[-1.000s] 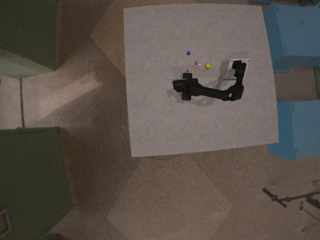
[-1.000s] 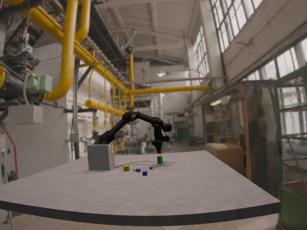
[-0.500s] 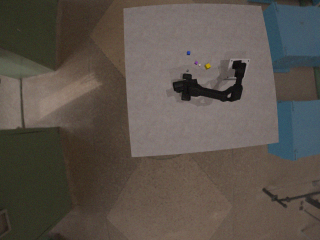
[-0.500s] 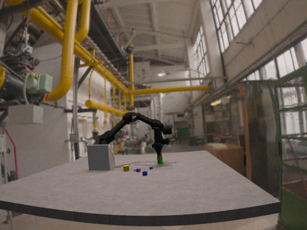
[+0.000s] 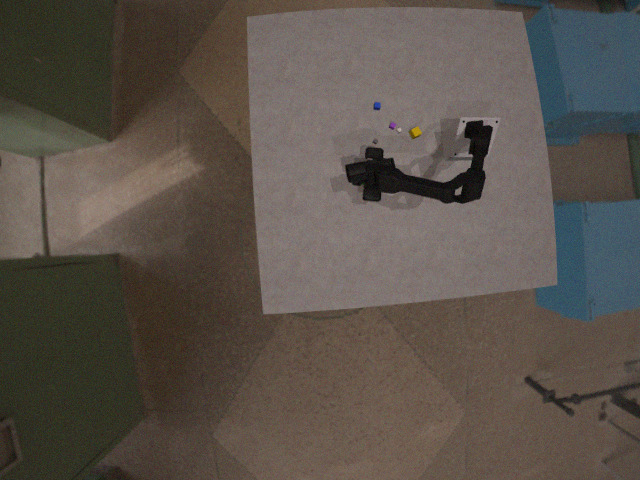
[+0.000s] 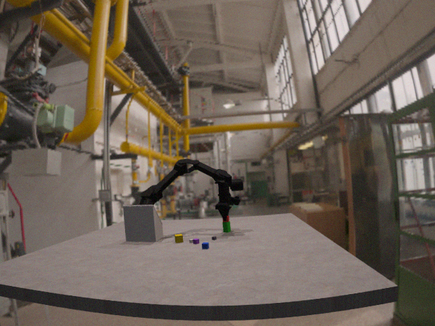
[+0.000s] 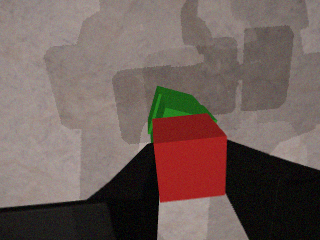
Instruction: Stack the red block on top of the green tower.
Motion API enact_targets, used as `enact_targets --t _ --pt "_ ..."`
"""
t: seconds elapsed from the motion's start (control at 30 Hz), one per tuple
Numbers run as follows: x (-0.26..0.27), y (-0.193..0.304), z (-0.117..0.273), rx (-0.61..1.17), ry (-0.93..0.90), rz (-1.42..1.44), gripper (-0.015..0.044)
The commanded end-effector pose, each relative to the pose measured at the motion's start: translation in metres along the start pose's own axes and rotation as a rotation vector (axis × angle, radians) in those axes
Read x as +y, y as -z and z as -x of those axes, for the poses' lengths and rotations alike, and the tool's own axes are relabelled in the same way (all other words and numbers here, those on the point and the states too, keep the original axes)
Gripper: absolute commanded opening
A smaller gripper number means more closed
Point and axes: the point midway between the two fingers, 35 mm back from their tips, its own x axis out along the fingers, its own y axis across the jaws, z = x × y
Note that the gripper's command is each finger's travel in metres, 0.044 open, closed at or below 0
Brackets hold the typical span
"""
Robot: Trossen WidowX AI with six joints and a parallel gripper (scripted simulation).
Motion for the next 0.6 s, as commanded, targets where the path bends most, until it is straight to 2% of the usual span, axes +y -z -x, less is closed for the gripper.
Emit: enact_targets --t 0.0,0.57 --pt "-0.0003 -0.0006 0.0056 -0.001 0.001 -0.003 0.0" --pt "0.0 0.0003 0.0003 0.002 0.0 -0.002 0.044"
